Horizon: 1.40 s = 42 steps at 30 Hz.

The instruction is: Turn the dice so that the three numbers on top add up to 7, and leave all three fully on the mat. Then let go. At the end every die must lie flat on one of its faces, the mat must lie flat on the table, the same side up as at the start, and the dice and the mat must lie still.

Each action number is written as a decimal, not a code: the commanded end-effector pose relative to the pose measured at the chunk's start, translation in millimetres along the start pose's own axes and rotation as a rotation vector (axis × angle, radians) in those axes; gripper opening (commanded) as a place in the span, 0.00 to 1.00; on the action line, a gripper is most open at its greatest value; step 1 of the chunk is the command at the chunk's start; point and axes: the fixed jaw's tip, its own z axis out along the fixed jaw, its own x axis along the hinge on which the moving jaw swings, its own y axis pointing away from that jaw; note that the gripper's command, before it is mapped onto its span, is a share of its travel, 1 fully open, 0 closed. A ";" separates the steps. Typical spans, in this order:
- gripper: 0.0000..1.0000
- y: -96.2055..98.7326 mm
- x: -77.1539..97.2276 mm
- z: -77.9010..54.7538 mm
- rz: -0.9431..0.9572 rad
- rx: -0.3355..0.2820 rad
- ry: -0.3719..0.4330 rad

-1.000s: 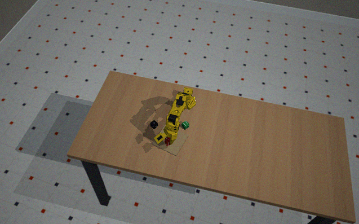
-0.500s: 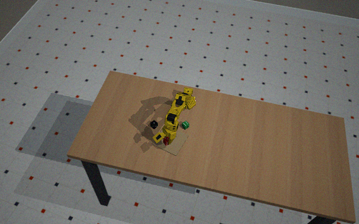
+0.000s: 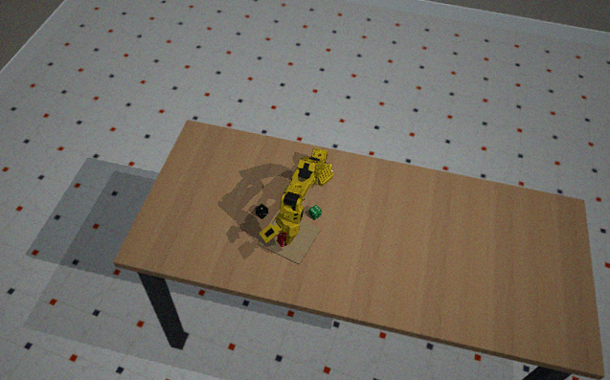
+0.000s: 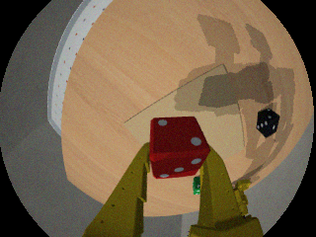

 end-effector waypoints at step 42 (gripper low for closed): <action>0.00 1.4 -6.2 1.3 0.003 -0.016 -0.020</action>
